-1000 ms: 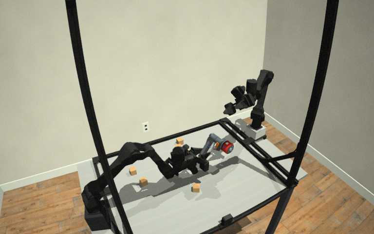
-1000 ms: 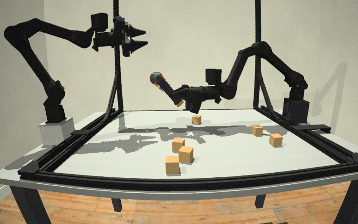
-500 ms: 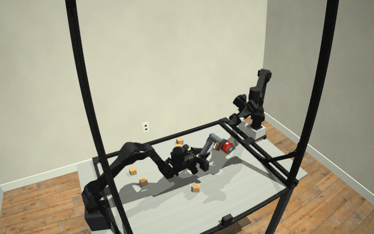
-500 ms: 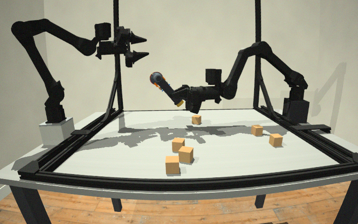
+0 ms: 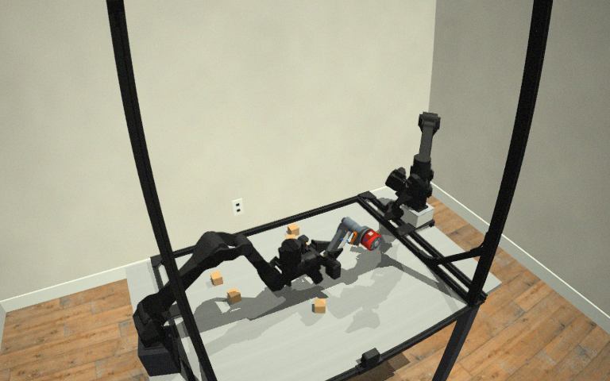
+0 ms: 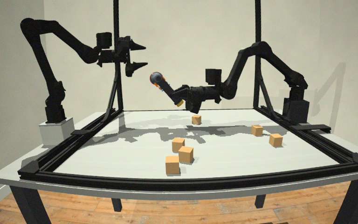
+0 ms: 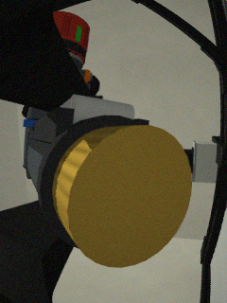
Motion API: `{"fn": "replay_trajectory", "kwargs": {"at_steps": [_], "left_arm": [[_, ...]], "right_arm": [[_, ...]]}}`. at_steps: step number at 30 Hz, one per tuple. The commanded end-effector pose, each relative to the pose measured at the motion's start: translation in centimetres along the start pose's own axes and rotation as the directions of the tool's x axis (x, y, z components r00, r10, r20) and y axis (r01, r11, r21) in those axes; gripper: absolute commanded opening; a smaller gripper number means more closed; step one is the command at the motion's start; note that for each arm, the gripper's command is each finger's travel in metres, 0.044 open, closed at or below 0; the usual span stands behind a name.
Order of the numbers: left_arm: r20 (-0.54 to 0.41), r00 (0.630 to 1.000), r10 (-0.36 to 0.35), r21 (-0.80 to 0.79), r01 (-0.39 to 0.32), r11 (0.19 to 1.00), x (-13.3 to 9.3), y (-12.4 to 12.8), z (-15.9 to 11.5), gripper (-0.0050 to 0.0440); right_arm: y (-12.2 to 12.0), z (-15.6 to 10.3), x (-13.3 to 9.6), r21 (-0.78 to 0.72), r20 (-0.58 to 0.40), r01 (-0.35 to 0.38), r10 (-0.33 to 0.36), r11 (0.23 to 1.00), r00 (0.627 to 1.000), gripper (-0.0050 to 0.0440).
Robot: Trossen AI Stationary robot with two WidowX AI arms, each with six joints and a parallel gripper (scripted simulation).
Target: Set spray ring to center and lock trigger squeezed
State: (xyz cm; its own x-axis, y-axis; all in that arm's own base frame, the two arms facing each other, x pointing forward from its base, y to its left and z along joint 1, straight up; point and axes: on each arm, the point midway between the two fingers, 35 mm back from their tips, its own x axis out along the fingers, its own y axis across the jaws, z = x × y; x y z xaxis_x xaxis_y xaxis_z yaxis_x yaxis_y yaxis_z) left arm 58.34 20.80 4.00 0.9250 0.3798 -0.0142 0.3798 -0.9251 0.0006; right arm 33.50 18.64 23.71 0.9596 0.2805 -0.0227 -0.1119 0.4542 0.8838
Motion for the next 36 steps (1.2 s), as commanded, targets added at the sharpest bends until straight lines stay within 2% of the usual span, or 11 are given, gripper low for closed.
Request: {"fn": "replay_trajectory", "kwargs": {"at_steps": [1, 11, 25, 36], "left_arm": [[-0.014, 1.0, -0.002, 0.001, 0.002, 1.0, 0.1, 0.0, -0.4, 0.0], [-0.014, 1.0, -0.002, 0.001, 0.002, 1.0, 0.1, 0.0, -0.4, 0.0], [-0.014, 1.0, -0.002, 0.001, 0.002, 1.0, 0.1, 0.0, -0.4, 0.0], [-0.014, 1.0, -0.002, 0.001, 0.002, 1.0, 0.1, 0.0, -0.4, 0.0]], "right_arm": [[-1.1, -1.9, -0.2, 0.053, -0.025, 0.013, -0.011, 0.999, 1.0, 0.04], [-1.8, -4.4, -0.6, 0.168, -0.04, 0.004, 0.003, 0.986, 0.999, 0.04], [-2.9, -5.6, -0.8, 0.312, 0.006, -0.026, 0.026, 0.95, 1.0, 0.04], [-5.0, -5.7, -1.6, 0.384, 0.059, -0.034, 0.012, 0.923, 0.998, 0.04]]}}
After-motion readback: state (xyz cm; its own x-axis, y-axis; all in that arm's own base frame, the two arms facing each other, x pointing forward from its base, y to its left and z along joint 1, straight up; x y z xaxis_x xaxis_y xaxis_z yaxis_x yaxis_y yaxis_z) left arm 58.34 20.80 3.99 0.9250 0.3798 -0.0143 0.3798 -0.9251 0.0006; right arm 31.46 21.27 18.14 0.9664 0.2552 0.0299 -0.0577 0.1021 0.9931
